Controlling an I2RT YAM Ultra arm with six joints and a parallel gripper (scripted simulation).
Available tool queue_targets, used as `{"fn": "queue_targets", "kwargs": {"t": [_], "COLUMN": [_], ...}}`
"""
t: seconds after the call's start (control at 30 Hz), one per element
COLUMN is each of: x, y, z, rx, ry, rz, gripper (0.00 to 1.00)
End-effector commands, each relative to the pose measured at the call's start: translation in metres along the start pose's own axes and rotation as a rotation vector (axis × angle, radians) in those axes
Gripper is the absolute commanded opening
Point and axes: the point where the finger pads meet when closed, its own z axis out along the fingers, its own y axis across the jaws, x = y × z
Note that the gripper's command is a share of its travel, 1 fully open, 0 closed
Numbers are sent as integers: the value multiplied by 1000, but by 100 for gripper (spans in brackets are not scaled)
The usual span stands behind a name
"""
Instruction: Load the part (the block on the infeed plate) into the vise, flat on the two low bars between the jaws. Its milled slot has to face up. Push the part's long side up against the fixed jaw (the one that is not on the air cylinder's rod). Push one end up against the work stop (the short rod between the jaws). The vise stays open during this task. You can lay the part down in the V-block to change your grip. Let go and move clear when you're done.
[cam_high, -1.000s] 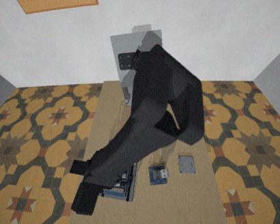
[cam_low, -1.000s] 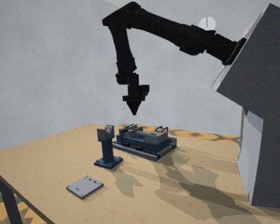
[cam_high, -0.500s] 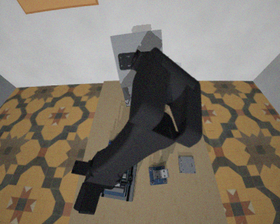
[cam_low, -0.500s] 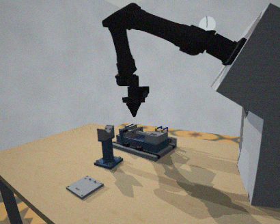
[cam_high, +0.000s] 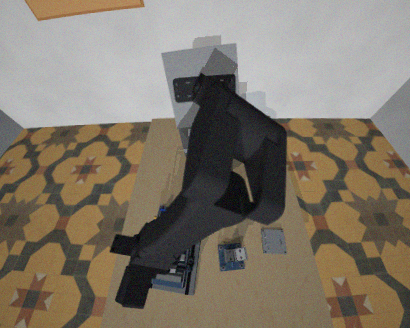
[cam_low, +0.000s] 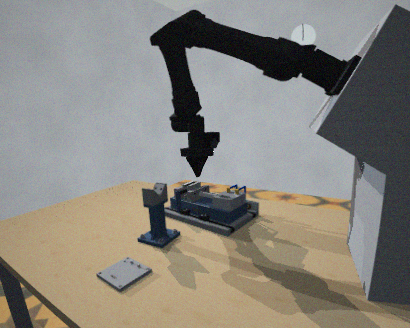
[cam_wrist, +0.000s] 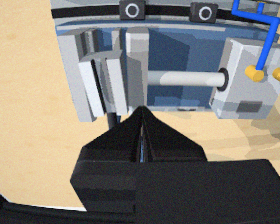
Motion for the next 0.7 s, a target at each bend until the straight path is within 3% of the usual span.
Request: {"fn": "queue_targets", "kwargs": {"t": [0.0, 0.67], "x": [-3, -7], "y": [12, 10], "z": [5, 24], "rx": [-24, -17], "ry": [-18, -23], "rz": [-4, 6], "gripper": [0, 0]}}
